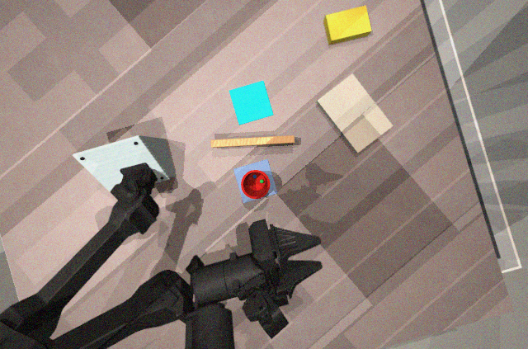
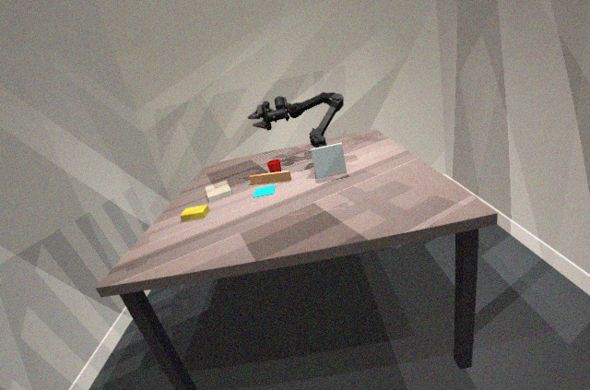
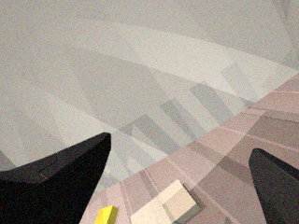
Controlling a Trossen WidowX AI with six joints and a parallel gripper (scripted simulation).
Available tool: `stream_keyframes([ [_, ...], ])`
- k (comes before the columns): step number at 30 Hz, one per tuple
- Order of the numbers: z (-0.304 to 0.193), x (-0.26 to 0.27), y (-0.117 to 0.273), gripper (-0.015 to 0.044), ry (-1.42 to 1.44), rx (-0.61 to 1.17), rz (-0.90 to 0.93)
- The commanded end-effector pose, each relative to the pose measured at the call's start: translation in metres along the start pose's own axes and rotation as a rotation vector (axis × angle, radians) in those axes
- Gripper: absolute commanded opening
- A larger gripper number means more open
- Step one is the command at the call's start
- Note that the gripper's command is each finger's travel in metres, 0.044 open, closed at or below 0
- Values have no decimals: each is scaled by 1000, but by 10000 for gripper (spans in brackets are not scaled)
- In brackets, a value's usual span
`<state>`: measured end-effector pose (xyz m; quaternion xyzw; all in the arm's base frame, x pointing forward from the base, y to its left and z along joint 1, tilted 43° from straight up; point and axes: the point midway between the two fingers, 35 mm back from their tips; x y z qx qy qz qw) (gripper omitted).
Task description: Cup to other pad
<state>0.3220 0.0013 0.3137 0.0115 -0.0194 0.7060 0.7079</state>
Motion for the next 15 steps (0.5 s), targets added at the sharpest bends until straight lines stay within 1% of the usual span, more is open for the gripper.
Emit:
stream_keyframes([
  [1,-4,0,-2,374,6,19,-4],
  [2,-16,0,-6,347,26,76,-17],
  [3,-36,-1,-11,321,62,171,-35],
  [5,-84,-1,-17,269,172,407,-68],
  [9,-162,-5,1,164,479,861,-77],
  [10,-177,-8,9,148,571,970,-66],
  [13,-206,-16,39,148,875,1287,1],
  [15,-214,-23,58,148,1098,1487,74],
])
Point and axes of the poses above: the point midway between the two fingers, 35 mm back from their tips, its own y axis back along the fingers, its own x axis across the jaws, z = x × y, and after that the axes turned 4 degrees about -y, right-handed
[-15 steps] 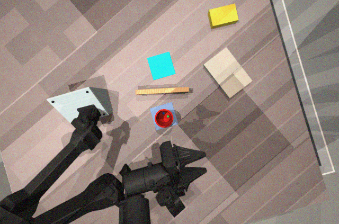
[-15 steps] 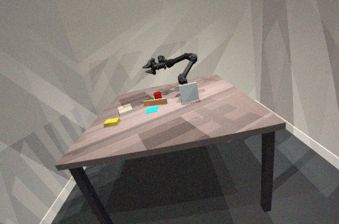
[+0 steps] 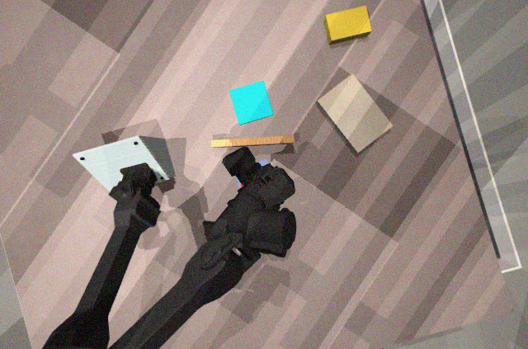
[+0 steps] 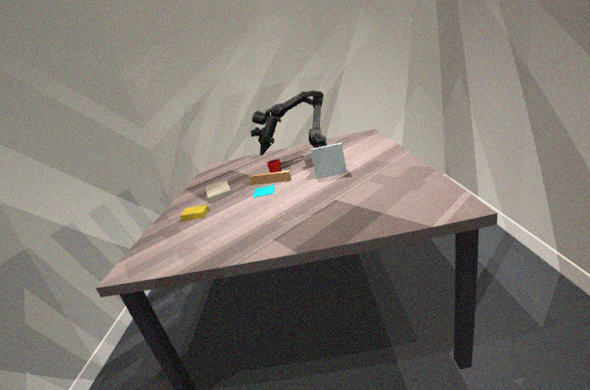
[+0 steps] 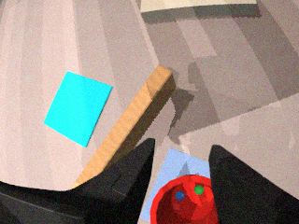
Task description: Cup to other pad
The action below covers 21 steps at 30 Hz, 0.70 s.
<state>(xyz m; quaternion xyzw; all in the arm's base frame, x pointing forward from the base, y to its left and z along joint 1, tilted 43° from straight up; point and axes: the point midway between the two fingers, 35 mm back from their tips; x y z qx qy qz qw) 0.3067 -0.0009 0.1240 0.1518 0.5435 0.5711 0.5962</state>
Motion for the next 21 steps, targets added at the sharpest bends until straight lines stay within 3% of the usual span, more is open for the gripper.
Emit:
stream_keyframes([
  [1,-56,13,0,148,614,508,-3],
  [4,-66,11,5,148,795,638,7],
  [21,-72,6,2,148,795,637,7],
])
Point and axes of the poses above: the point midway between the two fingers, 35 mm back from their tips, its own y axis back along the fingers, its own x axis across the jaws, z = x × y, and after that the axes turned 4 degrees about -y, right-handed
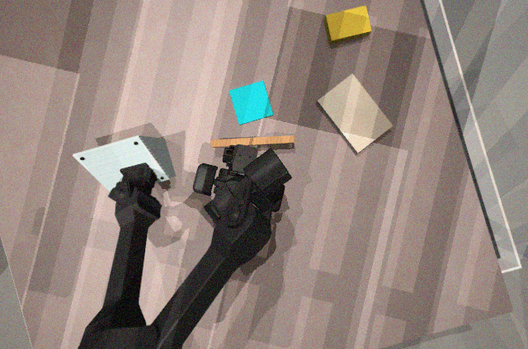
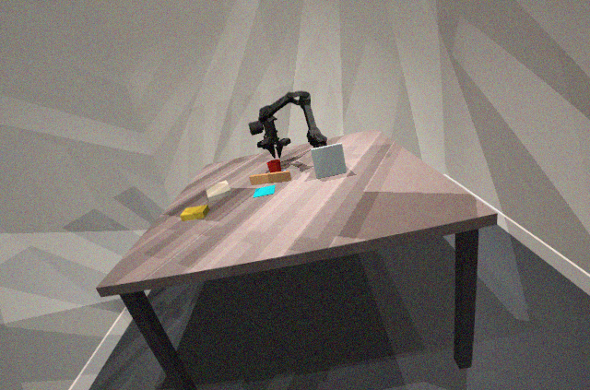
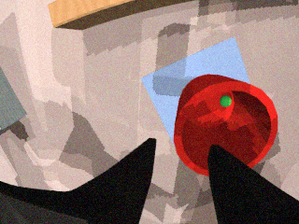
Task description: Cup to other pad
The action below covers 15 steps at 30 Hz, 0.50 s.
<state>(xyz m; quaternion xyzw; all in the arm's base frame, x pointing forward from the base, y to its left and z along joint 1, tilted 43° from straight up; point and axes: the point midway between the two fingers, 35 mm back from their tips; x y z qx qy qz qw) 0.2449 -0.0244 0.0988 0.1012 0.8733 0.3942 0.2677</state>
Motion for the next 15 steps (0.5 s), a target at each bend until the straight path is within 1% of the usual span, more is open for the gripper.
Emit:
stream_keyframes([
  [1,0,-1,-5,148,6,3,-3],
  [15,1,-1,-27,148,6,2,-3],
])
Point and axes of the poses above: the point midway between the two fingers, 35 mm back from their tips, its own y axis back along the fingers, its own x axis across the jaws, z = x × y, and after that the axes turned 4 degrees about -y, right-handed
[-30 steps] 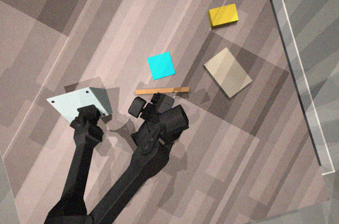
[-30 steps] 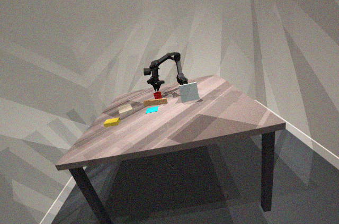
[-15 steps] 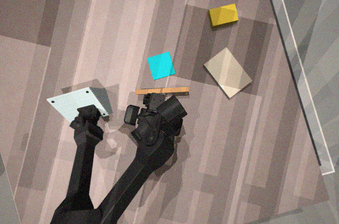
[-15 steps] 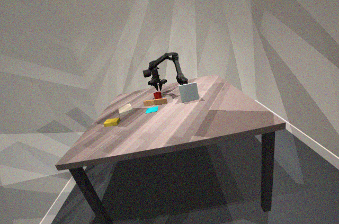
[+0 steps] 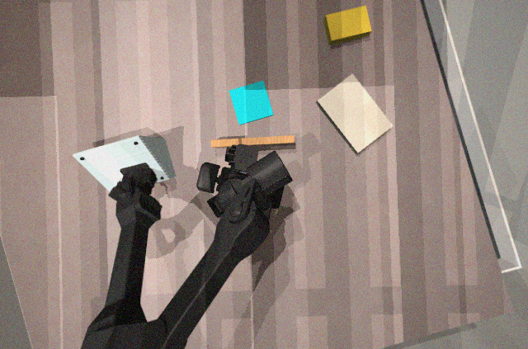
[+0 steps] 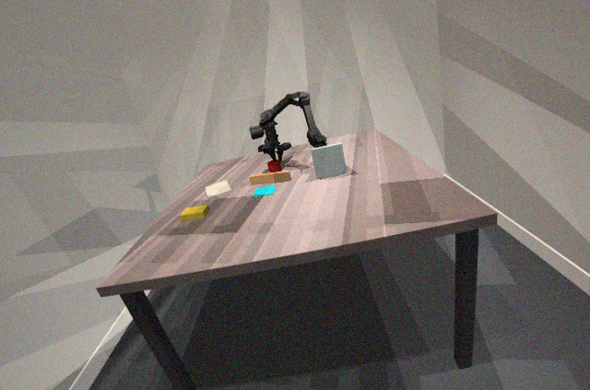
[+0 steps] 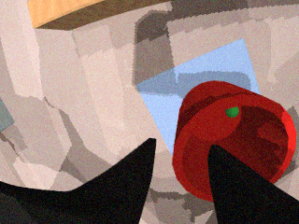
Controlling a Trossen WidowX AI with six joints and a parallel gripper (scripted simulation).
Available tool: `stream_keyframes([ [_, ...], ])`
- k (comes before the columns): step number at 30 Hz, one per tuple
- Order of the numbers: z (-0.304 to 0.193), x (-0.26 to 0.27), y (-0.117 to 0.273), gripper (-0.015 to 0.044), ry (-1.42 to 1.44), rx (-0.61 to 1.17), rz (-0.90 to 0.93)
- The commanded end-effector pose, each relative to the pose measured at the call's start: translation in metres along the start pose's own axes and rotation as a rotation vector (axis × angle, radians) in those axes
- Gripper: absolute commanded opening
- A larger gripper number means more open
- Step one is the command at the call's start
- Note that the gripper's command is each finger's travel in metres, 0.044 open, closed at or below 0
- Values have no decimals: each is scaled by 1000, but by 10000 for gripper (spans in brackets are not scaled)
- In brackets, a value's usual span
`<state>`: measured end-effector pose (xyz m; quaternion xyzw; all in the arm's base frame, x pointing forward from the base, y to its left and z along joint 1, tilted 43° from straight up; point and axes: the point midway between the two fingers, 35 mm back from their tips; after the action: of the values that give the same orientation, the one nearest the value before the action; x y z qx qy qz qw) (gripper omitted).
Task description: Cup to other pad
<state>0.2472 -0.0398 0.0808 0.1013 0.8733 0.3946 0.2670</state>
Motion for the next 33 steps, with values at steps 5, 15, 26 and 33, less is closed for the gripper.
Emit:
stream_keyframes([
  [5,0,0,-12,148,5,3,-4],
  [15,-1,0,-28,148,5,5,-6],
  [26,-2,1,-35,89,0,4,-1],
  [33,-2,1,-35,42,0,4,-1],
])
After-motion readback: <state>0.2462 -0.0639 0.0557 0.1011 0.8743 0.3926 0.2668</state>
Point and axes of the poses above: the point midway between the two fingers, 35 mm back from their tips, its own y axis back along the fingers, its own x axis across the jaws, z = x × y, and after that the axes turned 4 degrees about -y, right-handed
